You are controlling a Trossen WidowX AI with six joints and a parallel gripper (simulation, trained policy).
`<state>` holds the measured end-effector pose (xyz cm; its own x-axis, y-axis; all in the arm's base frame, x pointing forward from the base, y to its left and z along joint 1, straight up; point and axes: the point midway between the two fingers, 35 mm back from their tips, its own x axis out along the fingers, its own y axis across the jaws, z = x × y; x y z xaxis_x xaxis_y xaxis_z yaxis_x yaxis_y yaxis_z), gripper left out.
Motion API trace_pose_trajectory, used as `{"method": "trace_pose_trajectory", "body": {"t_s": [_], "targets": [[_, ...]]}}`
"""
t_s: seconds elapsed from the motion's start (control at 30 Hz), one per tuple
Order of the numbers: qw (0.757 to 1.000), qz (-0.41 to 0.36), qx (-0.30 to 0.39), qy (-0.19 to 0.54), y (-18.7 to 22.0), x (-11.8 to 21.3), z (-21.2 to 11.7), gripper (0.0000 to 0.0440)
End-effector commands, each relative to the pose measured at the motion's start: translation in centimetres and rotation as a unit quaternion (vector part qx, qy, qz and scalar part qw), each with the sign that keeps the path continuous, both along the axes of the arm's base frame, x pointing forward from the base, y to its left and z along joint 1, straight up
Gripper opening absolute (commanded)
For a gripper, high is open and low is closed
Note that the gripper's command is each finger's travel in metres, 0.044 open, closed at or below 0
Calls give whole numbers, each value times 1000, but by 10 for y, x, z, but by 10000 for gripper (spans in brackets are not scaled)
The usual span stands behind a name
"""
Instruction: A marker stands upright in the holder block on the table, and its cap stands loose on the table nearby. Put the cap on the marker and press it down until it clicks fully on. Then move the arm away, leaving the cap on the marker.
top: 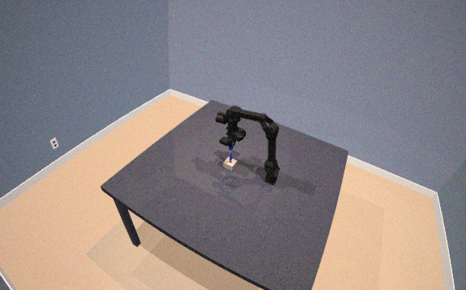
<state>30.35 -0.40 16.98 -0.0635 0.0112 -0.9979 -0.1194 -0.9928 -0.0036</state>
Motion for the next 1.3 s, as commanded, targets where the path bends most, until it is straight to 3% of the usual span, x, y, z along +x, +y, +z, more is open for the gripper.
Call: {"method": "trace_pose_trajectory", "body": {"t_s": [0.0, 0.37, 1.27], "targets": [[1000, 11, 3, 4, 15, -9, 8, 0], [999, 34, 1, 16, 38, -23, 14, 0], [997, 49, 10, 51, 37, -28, -34, 0]]}}
